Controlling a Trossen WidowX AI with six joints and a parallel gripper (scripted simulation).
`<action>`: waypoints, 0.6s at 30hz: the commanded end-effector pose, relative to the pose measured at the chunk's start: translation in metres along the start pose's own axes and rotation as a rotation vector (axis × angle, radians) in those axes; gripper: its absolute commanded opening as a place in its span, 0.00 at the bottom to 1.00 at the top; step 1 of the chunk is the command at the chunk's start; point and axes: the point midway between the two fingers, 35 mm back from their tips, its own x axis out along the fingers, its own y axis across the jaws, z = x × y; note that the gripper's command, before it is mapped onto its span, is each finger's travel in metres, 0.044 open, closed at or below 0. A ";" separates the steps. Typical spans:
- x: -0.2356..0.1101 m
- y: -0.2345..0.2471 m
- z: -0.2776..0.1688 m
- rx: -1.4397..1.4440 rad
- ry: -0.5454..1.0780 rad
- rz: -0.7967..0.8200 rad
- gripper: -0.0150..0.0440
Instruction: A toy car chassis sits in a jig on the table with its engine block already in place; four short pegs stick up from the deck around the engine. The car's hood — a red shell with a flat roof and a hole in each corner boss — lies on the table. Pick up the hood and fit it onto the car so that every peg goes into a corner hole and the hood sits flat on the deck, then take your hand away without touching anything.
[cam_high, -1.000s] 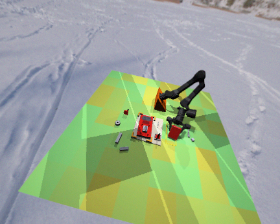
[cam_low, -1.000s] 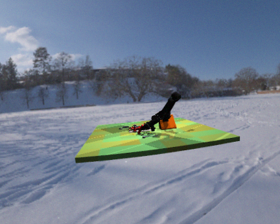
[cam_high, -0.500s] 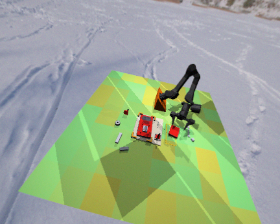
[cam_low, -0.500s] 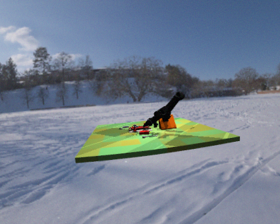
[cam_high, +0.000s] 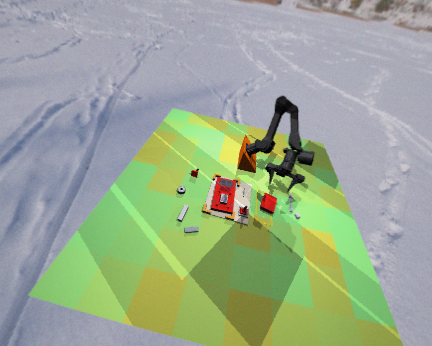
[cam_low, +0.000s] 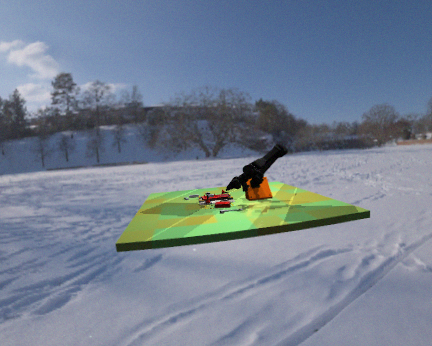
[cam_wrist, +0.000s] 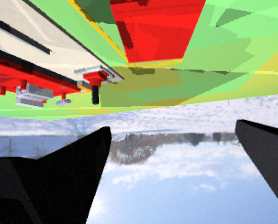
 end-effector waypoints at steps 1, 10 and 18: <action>0.001 0.002 0.001 -0.001 -0.002 0.008 1.00; 0.001 0.002 0.001 -0.001 -0.002 0.008 0.73; 0.019 0.010 0.011 0.623 -0.190 0.291 1.00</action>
